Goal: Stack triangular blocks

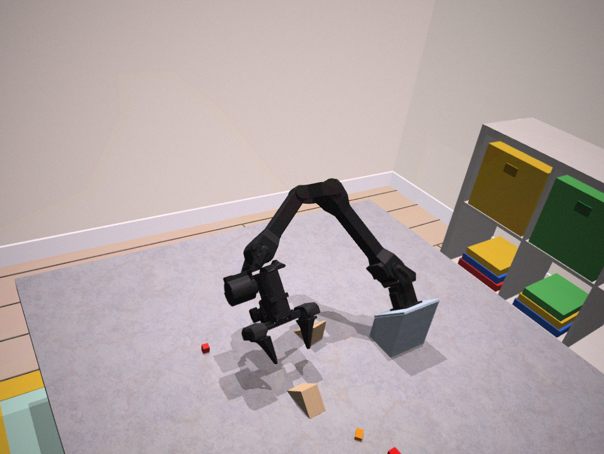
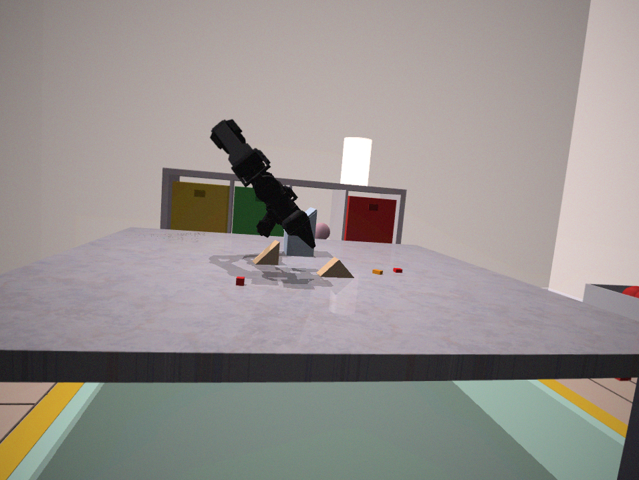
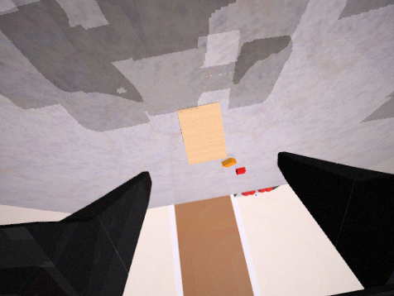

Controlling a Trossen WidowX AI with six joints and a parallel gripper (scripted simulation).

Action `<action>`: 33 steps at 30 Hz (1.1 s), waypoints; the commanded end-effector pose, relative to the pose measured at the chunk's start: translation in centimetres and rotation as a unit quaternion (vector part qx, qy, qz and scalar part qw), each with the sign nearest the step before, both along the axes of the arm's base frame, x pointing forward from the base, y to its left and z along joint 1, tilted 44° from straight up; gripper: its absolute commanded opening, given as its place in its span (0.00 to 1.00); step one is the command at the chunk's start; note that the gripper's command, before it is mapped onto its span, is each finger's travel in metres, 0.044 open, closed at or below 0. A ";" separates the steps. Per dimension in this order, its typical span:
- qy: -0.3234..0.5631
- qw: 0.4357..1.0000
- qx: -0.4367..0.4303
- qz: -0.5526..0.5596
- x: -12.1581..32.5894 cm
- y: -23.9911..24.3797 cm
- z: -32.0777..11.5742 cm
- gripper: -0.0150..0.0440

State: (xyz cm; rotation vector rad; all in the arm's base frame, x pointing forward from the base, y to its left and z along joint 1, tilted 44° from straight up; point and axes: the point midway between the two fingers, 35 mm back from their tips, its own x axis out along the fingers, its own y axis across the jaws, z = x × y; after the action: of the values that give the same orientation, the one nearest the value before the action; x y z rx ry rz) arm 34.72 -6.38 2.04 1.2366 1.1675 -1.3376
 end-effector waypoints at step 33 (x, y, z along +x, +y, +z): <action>-0.015 0.999 0.027 0.018 -0.2 0.6 -10.1 1.00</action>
State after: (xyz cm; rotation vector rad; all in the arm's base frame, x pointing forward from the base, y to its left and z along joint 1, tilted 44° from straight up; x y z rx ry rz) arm 34.33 -5.85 -8.05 1.2609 1.2041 -1.2733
